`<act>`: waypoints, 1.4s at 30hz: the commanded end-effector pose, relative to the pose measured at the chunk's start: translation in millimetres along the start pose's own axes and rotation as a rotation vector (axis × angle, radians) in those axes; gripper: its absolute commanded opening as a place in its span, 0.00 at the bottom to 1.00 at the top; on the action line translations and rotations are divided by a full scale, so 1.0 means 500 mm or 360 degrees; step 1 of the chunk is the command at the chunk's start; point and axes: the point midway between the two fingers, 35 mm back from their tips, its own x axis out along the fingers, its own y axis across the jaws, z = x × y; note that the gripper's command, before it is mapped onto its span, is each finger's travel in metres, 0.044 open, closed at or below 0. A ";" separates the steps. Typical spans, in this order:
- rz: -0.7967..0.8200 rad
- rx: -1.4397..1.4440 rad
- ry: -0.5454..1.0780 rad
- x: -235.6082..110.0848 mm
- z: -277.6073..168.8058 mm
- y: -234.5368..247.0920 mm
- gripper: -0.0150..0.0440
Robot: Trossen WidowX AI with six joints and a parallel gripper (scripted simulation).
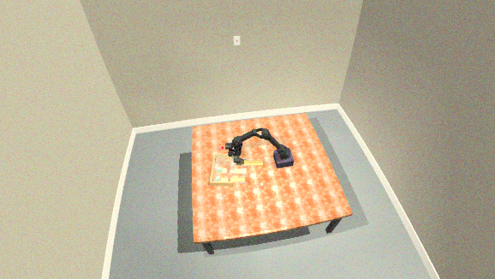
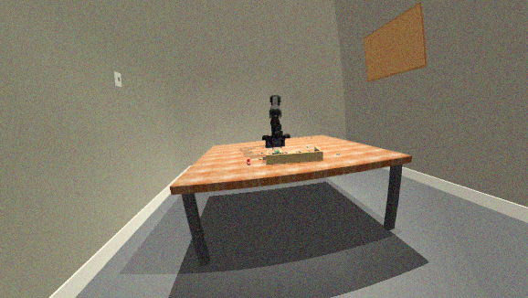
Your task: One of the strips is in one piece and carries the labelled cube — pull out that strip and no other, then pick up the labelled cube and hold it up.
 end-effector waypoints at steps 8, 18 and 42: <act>0.0007 0.0011 0.0021 0.046 -0.008 0.001 0.68; 0.0007 0.0011 0.0022 0.060 -0.009 0.001 0.68; 0.0002 0.0005 0.0020 0.023 -0.046 -0.002 0.25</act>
